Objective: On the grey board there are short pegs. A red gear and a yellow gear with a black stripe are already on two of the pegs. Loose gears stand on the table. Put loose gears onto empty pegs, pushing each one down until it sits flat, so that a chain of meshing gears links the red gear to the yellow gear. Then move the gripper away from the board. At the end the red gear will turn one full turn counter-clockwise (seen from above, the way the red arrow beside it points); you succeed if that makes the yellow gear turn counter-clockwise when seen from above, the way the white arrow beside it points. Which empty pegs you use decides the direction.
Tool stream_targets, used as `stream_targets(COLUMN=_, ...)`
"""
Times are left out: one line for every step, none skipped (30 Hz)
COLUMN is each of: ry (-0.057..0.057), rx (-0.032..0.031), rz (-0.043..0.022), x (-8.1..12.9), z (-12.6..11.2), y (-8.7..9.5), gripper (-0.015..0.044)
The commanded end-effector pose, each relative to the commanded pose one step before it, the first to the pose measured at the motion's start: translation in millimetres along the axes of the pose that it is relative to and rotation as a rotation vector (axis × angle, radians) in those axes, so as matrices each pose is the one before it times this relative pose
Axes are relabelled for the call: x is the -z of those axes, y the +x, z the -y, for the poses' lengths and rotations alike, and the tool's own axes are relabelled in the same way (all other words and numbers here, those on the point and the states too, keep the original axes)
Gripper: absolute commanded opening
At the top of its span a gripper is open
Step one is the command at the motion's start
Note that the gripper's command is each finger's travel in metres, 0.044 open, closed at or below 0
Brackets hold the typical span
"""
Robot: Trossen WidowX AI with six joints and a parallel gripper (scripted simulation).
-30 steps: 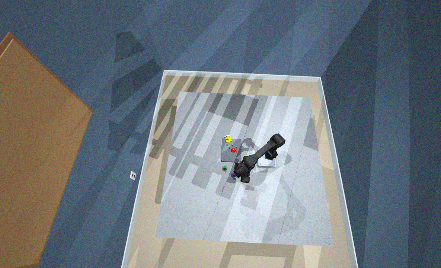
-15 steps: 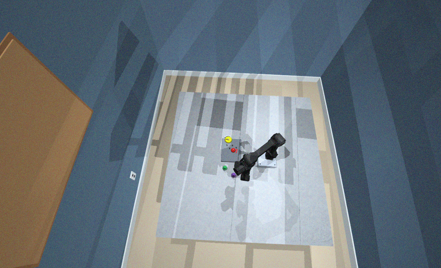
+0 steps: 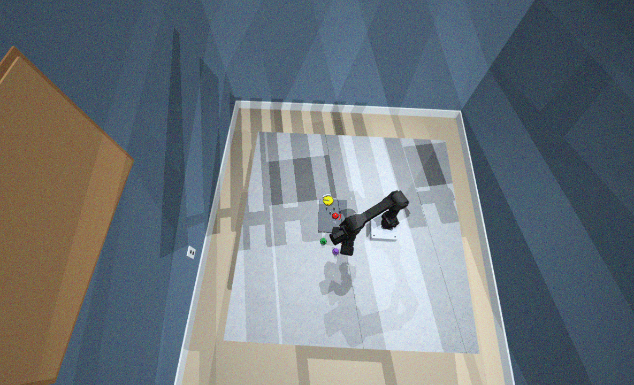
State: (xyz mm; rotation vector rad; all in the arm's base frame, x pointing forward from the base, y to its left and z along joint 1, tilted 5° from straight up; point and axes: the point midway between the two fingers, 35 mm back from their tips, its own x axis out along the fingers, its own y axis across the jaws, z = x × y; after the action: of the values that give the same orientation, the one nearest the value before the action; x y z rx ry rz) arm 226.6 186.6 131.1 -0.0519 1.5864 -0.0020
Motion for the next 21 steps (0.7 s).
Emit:
stream_targets(ry=0.0034, rx=0.00714, rz=0.00054, x=-5.79, z=6.77, y=3.76, gripper=0.0)
stream_targets(ry=-0.0001, rx=0.00004, rz=0.00024, x=-1.62, z=1.55, y=0.58, gripper=0.0)
stream_targets(ry=-0.0001, rx=0.00005, rz=0.00025, x=-1.64, z=1.59, y=0.6, gripper=0.0)
stream_targets(ry=-0.0001, rx=0.00005, rz=0.00025, x=-1.63, z=1.61, y=0.6, gripper=0.0)
stream_targets(ry=-0.0001, rx=0.00006, rz=0.00024, x=-1.61, z=1.62, y=0.6, gripper=0.0)
stream_targets(ry=-0.0001, rx=0.00006, rz=0.00024, x=-1.6, z=1.64, y=0.6, gripper=0.0)
stream_targets(ry=-0.0001, rx=0.00007, rz=0.00024, x=-1.59, z=1.65, y=0.6, gripper=0.0)
stream_targets(ry=-0.0001, rx=0.00008, rz=0.00024, x=-1.58, z=1.67, y=0.6, gripper=0.0)
stream_targets(ry=-0.0001, rx=0.00008, rz=0.00024, x=-1.56, z=1.68, y=0.61, gripper=0.0)
stream_targets(ry=-0.0001, rx=0.00009, rz=0.00023, x=-1.55, z=1.7, y=0.61, gripper=0.0)
stream_targets(ry=-0.0001, rx=0.00009, rz=0.00023, x=-1.54, z=1.71, y=0.61, gripper=0.0)
stream_targets(ry=-0.0001, rx=0.0001, rz=0.00023, x=-1.53, z=1.73, y=0.61, gripper=0.0)
stream_targets(ry=-0.0001, rx=0.00011, rz=0.00023, x=-1.51, z=1.74, y=0.61, gripper=0.0)
stream_targets(ry=-0.0001, rx=0.00011, rz=0.00022, x=-1.5, z=1.76, y=0.61, gripper=0.0)
stream_targets(ry=-0.0001, rx=0.00012, rz=0.00022, x=-1.49, z=1.77, y=0.62, gripper=0.0)
stream_targets(ry=-0.0001, rx=0.00012, rz=0.00022, x=-1.47, z=1.78, y=0.62, gripper=0.0)
stream_targets(ry=-0.0001, rx=0.00013, rz=0.00022, x=-1.46, z=1.8, y=0.62, gripper=0.0)
stream_targets(ry=-0.0011, rx=-0.00022, rz=0.00003, x=-1.15, z=1.67, y=0.62, gripper=0.0)
stream_targets(ry=-0.0011, rx=-0.00022, rz=0.00003, x=-1.14, z=1.68, y=0.62, gripper=0.0)
stream_targets(ry=-0.0011, rx=-0.00022, rz=0.00004, x=-1.12, z=1.69, y=0.62, gripper=0.0)
stream_targets(ry=-0.0011, rx=-0.00022, rz=0.00004, x=-1.11, z=1.7, y=0.62, gripper=0.0)
